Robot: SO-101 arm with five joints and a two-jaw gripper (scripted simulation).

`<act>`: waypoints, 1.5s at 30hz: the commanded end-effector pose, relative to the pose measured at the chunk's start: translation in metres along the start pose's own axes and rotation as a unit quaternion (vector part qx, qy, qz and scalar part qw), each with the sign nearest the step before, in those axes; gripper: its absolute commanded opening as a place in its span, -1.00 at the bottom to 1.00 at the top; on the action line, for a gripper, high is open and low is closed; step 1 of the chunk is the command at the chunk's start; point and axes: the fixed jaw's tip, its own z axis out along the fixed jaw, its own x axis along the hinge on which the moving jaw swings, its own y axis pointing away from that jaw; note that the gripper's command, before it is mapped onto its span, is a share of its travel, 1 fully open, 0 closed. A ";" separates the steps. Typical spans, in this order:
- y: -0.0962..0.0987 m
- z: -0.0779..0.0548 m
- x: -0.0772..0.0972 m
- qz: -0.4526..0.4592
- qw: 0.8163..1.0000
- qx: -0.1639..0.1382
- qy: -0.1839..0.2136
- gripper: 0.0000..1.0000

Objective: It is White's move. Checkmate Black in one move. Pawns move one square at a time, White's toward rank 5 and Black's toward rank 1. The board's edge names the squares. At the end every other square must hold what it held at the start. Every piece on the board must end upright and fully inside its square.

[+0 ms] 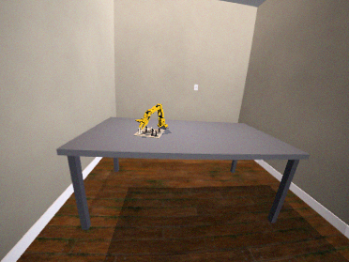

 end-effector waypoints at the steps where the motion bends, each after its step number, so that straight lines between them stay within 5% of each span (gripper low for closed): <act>1: -0.003 0.002 0.004 0.005 1.000 0.002 0.005 -0.76; 25: -0.006 0.006 0.010 0.009 1.000 0.005 0.005 -0.77; 45: -0.006 0.006 0.010 0.009 1.000 0.005 0.005 -0.98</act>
